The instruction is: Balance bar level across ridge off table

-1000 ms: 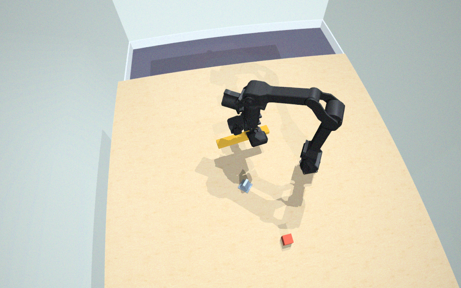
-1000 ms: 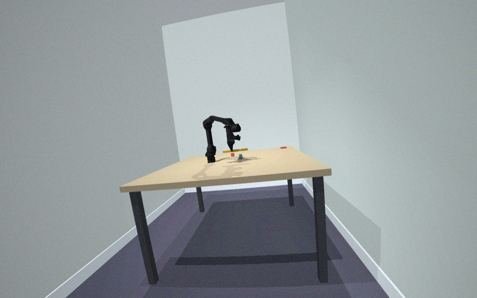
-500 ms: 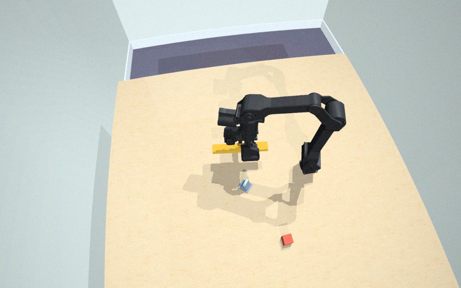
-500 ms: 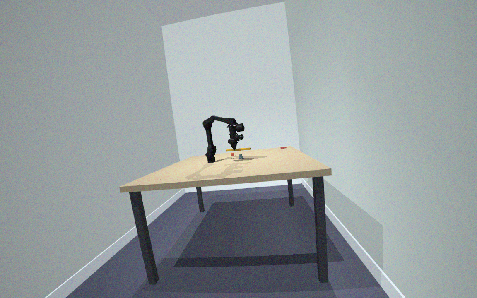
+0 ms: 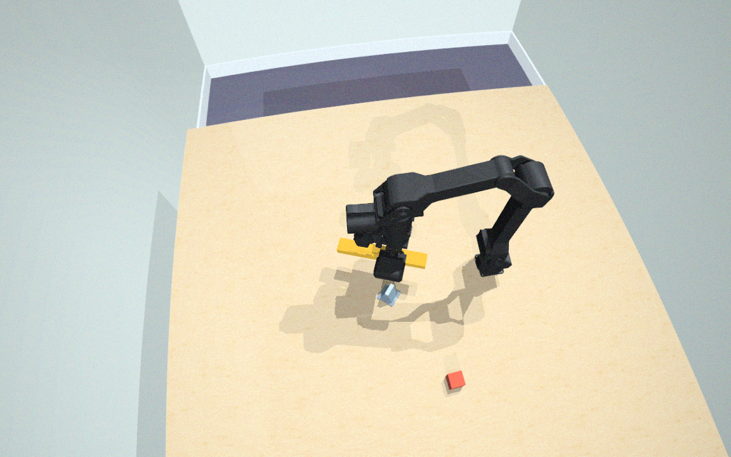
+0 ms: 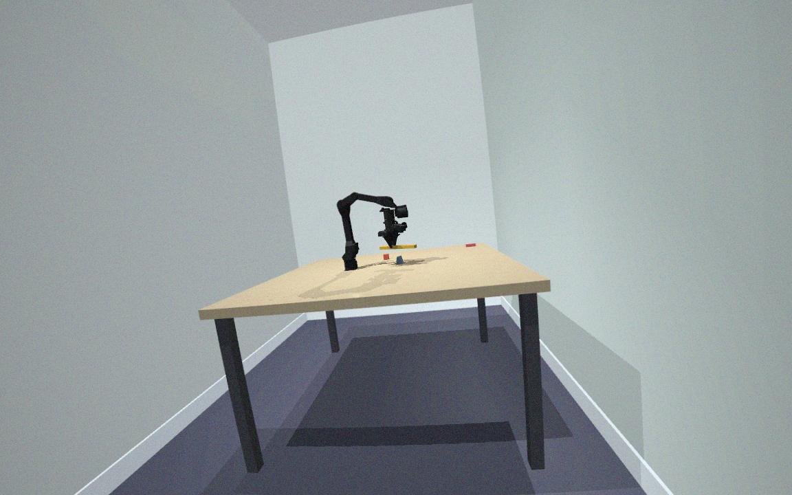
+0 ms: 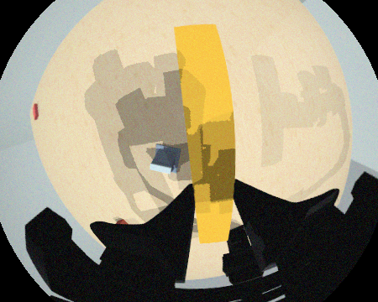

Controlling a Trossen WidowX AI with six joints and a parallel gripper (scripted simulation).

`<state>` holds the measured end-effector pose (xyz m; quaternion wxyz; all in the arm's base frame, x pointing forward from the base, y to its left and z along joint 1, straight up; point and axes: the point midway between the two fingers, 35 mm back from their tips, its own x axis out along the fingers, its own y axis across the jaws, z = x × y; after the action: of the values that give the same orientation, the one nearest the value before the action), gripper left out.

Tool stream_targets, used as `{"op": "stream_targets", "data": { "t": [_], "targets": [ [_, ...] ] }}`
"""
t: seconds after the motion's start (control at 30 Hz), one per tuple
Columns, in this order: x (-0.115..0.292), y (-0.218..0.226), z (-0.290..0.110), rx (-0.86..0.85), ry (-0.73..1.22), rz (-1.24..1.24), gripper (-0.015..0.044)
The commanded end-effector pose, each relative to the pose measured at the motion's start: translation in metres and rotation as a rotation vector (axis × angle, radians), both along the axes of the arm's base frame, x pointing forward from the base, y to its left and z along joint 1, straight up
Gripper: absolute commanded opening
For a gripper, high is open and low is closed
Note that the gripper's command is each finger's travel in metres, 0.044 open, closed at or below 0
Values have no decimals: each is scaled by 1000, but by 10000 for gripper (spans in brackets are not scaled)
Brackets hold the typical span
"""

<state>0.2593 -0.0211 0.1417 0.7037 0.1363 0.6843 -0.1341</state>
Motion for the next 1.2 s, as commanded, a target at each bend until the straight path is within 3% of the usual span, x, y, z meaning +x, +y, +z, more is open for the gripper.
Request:
{"op": "stream_targets", "data": {
  "t": [0.0,0.6,1.17],
  "targets": [
    [0,13,0,3,1,-55,0],
    [-3,78,1,16,2,-306,0],
    [-1,80,-22,17,2,-308,0]
  ]
}}
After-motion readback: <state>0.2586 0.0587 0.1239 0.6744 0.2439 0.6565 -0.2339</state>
